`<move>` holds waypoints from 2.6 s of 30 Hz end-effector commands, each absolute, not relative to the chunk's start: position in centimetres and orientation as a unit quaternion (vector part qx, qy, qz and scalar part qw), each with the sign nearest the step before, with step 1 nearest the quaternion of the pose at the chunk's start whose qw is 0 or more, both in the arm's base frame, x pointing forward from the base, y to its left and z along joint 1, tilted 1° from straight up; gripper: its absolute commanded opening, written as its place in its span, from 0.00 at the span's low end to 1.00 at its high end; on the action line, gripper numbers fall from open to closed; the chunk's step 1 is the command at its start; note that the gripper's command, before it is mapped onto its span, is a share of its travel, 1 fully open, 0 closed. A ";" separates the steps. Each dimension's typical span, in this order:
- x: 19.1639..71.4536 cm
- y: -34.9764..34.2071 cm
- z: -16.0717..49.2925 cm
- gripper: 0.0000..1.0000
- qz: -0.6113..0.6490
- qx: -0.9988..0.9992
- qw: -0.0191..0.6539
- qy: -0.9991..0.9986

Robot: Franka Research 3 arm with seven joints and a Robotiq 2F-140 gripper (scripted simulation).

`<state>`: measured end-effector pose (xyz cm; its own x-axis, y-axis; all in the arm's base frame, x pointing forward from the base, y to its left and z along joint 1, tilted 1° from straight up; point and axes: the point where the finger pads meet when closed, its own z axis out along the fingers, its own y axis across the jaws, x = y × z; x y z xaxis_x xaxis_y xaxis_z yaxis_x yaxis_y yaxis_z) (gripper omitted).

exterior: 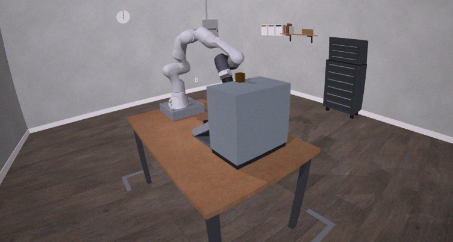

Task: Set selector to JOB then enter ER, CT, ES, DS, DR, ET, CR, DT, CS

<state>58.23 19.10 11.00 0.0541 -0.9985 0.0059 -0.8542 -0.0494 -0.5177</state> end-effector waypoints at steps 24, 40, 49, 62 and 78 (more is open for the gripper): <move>58.4 19.1 10.8 0.10 -0.186 -0.699 0.194 0.662; 58.4 19.1 10.8 0.10 -0.186 -0.699 0.194 0.662; 58.0 19.0 11.5 0.10 -0.186 -0.699 0.194 0.662; 57.0 19.0 13.1 0.10 -0.186 -0.699 0.194 0.662; 56.6 18.9 13.8 0.10 -0.186 -0.699 0.194 0.662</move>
<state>56.74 19.10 13.69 0.0483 -0.9988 -0.0042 -0.8530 -0.0390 -0.5204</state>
